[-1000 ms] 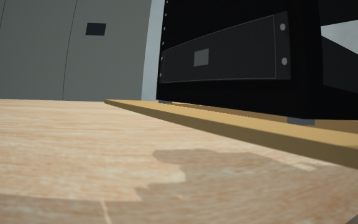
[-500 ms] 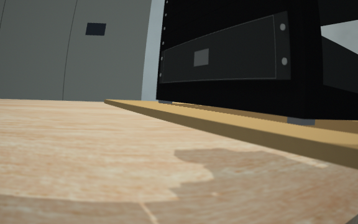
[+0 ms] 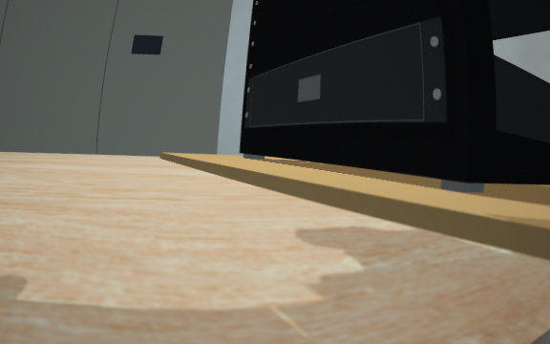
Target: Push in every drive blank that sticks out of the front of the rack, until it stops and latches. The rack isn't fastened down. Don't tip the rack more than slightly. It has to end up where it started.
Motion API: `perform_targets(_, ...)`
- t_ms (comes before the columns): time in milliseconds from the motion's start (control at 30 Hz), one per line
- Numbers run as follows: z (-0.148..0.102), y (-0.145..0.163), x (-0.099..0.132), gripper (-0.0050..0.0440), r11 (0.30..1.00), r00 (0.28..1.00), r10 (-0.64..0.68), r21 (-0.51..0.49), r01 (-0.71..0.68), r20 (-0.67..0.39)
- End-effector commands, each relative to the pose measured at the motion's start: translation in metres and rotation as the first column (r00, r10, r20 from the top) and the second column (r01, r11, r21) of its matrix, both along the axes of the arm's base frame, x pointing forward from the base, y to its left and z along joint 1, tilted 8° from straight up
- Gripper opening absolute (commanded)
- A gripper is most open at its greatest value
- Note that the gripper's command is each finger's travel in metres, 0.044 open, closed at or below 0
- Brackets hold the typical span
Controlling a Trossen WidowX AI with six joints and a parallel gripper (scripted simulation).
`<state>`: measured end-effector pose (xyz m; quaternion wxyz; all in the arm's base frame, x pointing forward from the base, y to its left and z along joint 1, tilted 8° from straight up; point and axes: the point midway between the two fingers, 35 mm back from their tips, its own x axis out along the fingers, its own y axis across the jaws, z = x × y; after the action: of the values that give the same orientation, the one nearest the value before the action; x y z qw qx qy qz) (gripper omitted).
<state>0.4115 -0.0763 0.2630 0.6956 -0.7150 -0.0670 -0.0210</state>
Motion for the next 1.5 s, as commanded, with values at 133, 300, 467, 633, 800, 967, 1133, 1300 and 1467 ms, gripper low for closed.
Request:
perform_targets(133,0.007,-0.0007,0.0029,-0.005,1.0,1.0,-0.005,-0.009,0.005,0.016)
perform_targets(300,0.0075,-0.0005,0.0052,-0.005,1.0,1.0,-0.005,-0.009,0.005,0.016)
perform_targets(467,0.0076,-0.0004,0.0058,-0.005,1.0,1.0,-0.005,-0.009,0.005,0.016)
perform_targets(633,0.0076,-0.0004,0.0058,-0.005,1.0,1.0,-0.005,-0.009,0.005,0.016)
perform_targets(800,0.0077,-0.0003,0.007,-0.005,1.0,1.0,-0.005,-0.009,0.005,0.016)
perform_targets(967,0.0079,-0.0002,0.0088,-0.005,1.0,1.0,-0.005,-0.009,0.005,0.016)
perform_targets(1133,0.0079,-0.0002,0.0088,-0.005,1.0,1.0,-0.005,-0.009,0.005,0.016)
perform_targets(1300,0.0079,-0.0002,0.009,-0.005,1.0,1.0,-0.005,-0.009,0.005,0.016)
perform_targets(1467,0.0082,0.0,0.0115,-0.005,1.0,1.0,-0.005,-0.009,0.005,0.016)
